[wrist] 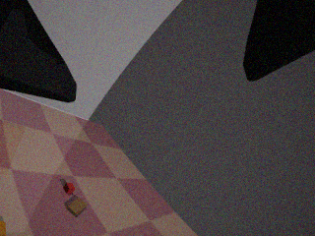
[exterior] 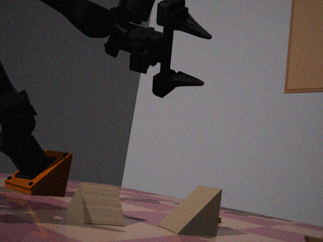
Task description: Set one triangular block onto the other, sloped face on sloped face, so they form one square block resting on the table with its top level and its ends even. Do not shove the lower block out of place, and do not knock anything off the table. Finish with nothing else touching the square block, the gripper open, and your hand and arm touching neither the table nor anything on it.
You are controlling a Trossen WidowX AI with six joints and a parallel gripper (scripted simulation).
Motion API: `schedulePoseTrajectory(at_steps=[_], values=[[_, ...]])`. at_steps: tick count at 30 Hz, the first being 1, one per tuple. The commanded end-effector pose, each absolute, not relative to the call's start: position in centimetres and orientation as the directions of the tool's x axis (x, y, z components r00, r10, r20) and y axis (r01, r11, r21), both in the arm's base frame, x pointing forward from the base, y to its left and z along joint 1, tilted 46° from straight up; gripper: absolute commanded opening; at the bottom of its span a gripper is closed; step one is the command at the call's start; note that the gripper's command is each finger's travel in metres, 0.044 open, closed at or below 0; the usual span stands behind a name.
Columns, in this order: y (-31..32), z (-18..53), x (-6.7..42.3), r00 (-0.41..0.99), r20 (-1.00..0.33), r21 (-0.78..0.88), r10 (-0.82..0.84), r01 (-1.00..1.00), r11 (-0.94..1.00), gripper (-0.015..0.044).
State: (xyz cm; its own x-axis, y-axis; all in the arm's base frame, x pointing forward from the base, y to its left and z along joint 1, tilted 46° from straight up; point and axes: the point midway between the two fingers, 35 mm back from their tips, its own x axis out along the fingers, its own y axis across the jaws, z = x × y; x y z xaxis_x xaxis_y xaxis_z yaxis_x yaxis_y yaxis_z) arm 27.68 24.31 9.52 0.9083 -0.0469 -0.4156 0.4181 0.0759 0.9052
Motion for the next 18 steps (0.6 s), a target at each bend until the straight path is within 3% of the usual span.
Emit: schedulePoseTrajectory(at_steps=[1, 10, 18], values=[[19.2, 7.5, 32.4, 0.736, -0.618, 0.584, -0.277, 0.666, 0.464, 0.044], [12.3, 7.0, 34.0, 0.452, -0.762, 0.095, -0.464, 0.786, 0.61, 0.044], [5.8, 8.2, 33.2, 0.121, -0.827, -0.317, -0.549, 0.705, 0.634, 0.044]])
